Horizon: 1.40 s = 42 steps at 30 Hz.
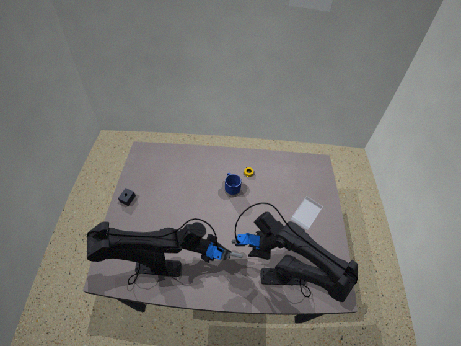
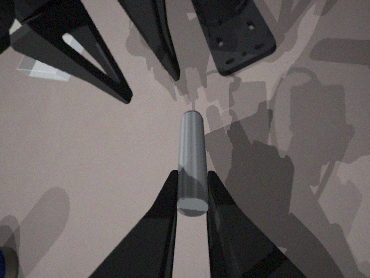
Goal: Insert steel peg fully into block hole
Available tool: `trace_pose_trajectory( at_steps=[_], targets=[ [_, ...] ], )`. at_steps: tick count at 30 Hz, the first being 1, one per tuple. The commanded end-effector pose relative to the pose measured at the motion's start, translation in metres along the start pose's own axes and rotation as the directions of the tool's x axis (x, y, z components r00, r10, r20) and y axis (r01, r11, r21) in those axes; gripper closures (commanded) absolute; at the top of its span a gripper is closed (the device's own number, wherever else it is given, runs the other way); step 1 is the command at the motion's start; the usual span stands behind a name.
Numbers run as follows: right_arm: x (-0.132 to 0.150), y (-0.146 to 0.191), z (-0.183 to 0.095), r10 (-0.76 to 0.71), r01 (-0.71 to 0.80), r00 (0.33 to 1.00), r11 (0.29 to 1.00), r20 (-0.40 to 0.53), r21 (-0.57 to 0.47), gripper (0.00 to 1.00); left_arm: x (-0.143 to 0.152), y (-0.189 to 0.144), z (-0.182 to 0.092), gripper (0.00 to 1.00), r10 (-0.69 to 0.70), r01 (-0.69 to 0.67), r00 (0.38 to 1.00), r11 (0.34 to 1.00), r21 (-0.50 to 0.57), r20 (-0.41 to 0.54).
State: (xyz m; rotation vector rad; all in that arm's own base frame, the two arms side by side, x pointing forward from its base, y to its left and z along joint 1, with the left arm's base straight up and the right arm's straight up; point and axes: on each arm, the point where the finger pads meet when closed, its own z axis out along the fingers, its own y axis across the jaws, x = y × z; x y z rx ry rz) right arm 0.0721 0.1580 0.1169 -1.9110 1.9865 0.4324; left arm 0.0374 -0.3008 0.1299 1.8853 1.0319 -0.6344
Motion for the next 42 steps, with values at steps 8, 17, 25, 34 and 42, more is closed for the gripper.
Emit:
trace_pose_trajectory(
  at_steps=[8,17,25,34,42],
  targets=[
    [0.02,0.016,-0.042,-0.07,0.072,0.997,0.996,0.041,-0.059,0.57,-0.007,0.003,-0.001,1.0,0.006,-0.005,1.0,1.0,-0.005,0.022],
    [0.027,0.017,-0.053,-0.028,0.03,0.998,0.999,0.058,-0.035,0.57,-0.007,0.003,-0.001,1.0,0.006,-0.005,1.0,1.0,-0.005,0.022],
    [0.028,0.018,-0.054,-0.027,0.029,0.998,0.999,0.059,-0.035,0.57,-0.007,0.003,-0.001,1.0,0.006,-0.005,1.0,1.0,-0.005,0.022],
    [0.028,0.018,-0.054,-0.027,0.029,0.998,0.999,0.059,-0.035,0.57,-0.007,0.003,-0.001,1.0,0.006,-0.005,1.0,1.0,-0.005,0.022],
    [0.028,0.018,-0.054,-0.027,0.029,0.998,0.999,0.059,-0.035,0.57,-0.007,0.003,-0.001,1.0,0.006,-0.005,1.0,1.0,-0.005,0.022]
  ],
)
